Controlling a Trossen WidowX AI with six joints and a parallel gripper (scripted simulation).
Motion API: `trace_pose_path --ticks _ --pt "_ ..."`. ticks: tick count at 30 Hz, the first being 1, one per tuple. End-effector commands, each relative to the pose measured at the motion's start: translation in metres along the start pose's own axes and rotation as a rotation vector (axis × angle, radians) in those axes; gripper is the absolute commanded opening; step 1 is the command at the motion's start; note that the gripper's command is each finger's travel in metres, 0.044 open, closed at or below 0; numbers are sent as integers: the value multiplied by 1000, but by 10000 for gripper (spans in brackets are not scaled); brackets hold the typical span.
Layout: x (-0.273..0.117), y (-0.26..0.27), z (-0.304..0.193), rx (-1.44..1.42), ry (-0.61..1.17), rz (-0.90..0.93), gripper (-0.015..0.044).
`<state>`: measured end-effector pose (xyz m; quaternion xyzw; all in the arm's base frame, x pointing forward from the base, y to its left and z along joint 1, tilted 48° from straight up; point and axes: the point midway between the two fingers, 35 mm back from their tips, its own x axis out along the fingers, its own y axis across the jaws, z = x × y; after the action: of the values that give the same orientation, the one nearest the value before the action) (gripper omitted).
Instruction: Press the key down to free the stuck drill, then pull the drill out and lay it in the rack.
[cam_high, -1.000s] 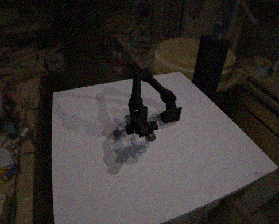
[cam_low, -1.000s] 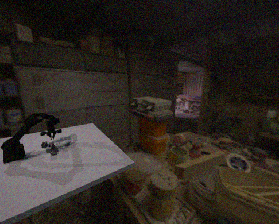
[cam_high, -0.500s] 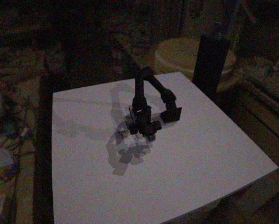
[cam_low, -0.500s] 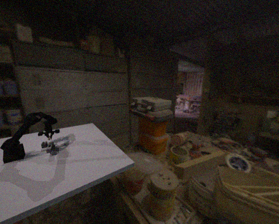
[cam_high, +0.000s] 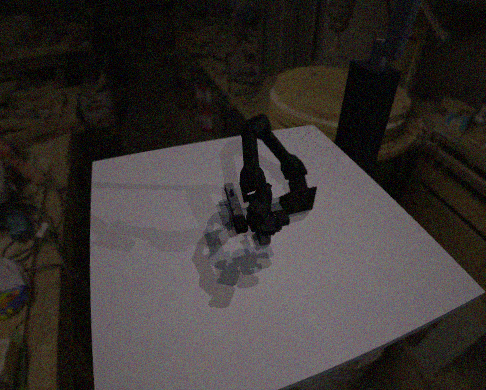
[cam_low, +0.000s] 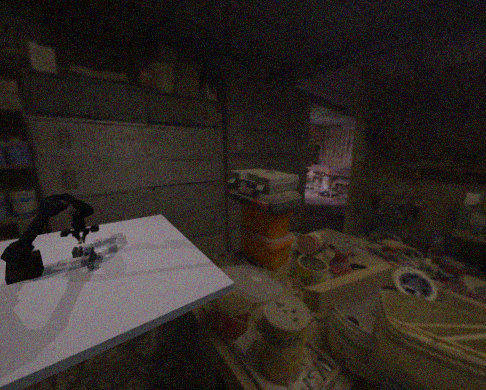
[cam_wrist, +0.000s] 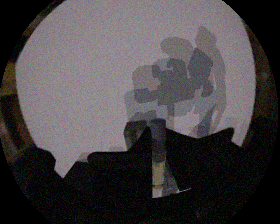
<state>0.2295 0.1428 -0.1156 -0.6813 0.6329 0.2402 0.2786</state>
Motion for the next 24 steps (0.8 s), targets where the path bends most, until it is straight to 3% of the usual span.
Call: trace_pose_path --ticks 1,13,24 --pt "-2 8 2 1 -3 -2 0" --pt "-6 27 8 0 -4 -1 0" --pt "18 26 8 0 -3 -1 0"
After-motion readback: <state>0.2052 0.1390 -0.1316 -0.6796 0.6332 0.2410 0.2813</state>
